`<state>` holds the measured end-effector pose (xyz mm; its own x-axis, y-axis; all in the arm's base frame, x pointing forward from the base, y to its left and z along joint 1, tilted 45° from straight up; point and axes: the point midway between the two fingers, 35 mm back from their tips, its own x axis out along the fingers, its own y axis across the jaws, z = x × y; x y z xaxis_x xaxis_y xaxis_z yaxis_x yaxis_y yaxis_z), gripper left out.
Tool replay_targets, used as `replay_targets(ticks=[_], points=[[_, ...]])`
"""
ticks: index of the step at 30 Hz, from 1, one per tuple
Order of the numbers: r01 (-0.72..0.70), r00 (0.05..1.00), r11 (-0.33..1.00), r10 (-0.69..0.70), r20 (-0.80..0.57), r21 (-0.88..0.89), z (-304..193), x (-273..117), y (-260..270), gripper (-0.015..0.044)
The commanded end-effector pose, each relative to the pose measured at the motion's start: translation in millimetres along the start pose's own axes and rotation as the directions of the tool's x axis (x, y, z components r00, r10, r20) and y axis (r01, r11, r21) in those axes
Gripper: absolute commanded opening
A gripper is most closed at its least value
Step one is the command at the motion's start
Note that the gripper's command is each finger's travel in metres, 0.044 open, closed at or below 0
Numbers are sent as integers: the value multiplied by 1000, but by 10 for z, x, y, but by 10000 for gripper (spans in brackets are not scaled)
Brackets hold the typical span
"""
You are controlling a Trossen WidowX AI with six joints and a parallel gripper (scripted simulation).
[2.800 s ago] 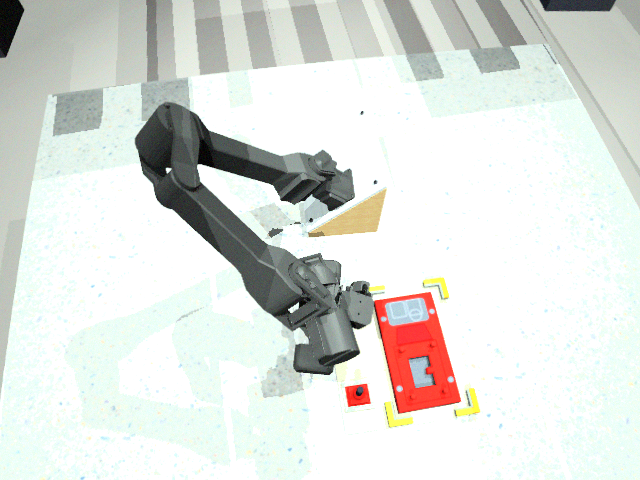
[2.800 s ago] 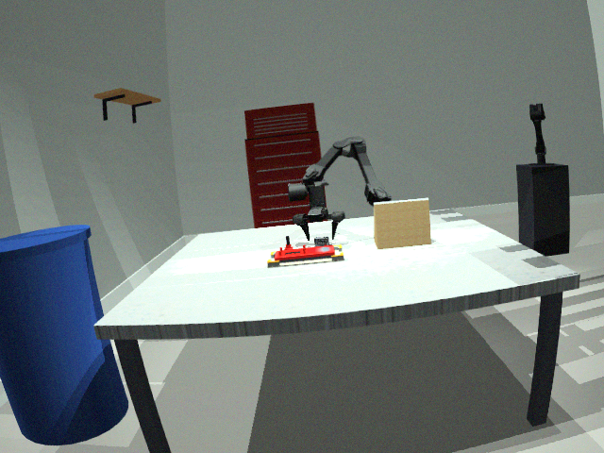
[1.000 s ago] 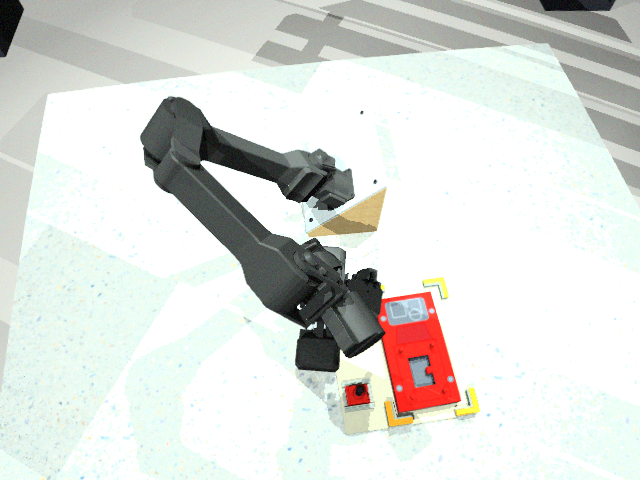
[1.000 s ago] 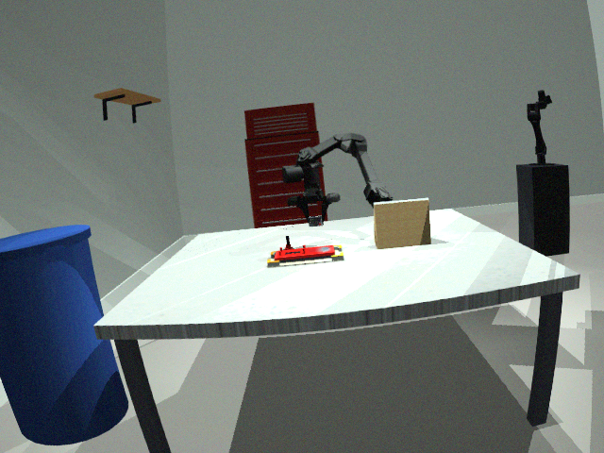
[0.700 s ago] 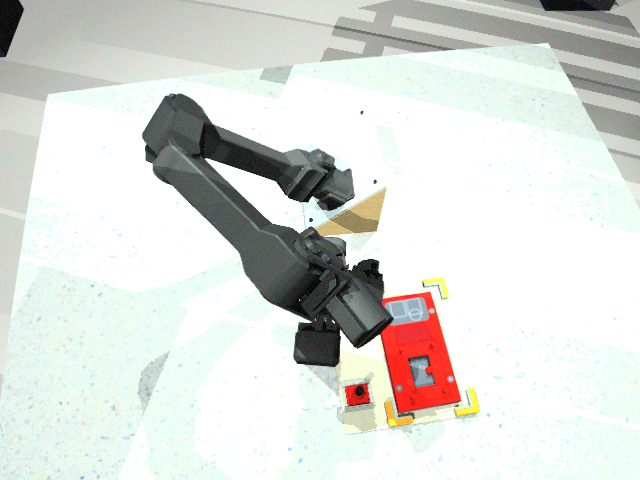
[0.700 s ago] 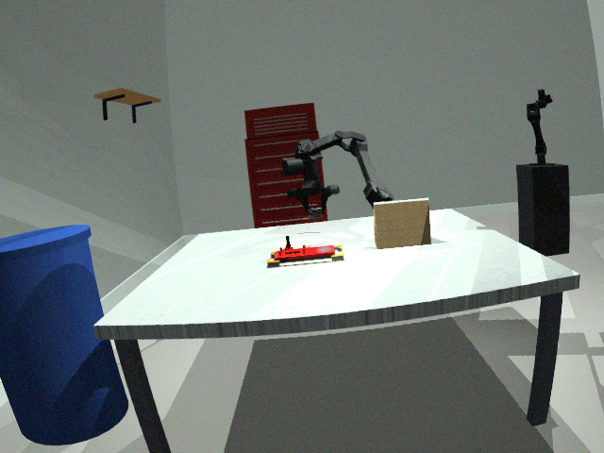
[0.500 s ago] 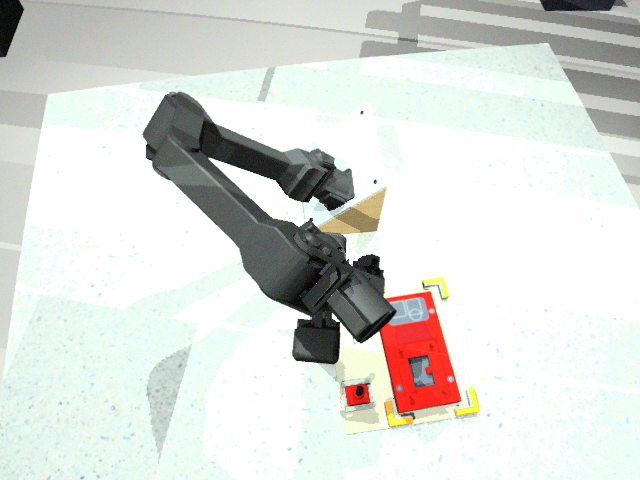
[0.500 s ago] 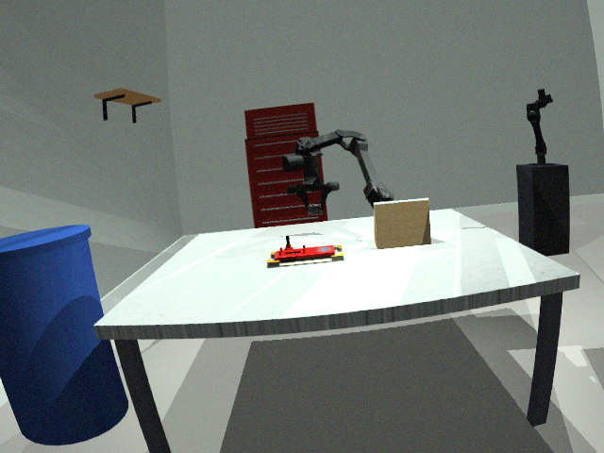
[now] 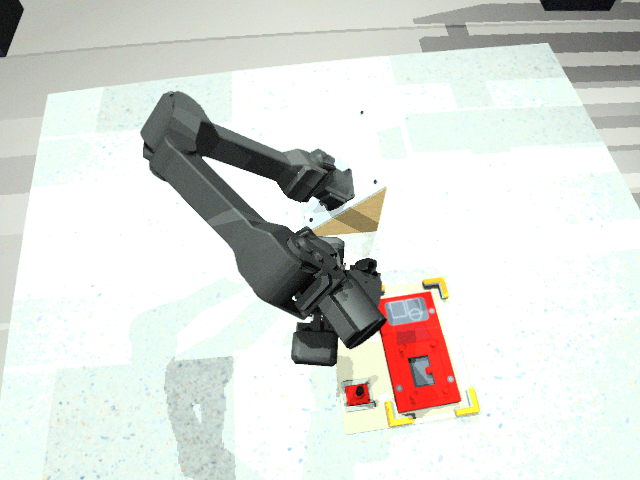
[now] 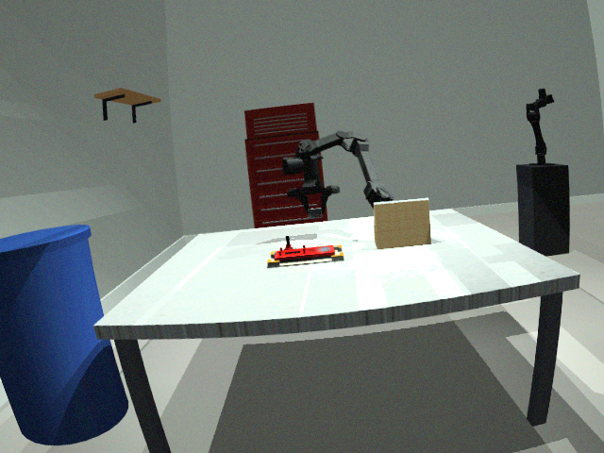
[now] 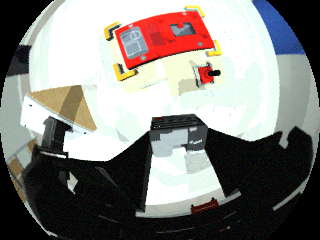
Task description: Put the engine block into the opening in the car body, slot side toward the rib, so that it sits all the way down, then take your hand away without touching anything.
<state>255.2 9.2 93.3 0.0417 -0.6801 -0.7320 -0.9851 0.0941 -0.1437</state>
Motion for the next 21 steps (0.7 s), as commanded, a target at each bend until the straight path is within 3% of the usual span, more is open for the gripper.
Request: replay_targets(ticks=[1,10,21], points=[[-6,998,1000,6,59,2,-23,1,11,0],[-28,943,1000,27,333,-2,-115,42,25,0],[0,772,1000,-1,636,1,-233,75,6,0]])
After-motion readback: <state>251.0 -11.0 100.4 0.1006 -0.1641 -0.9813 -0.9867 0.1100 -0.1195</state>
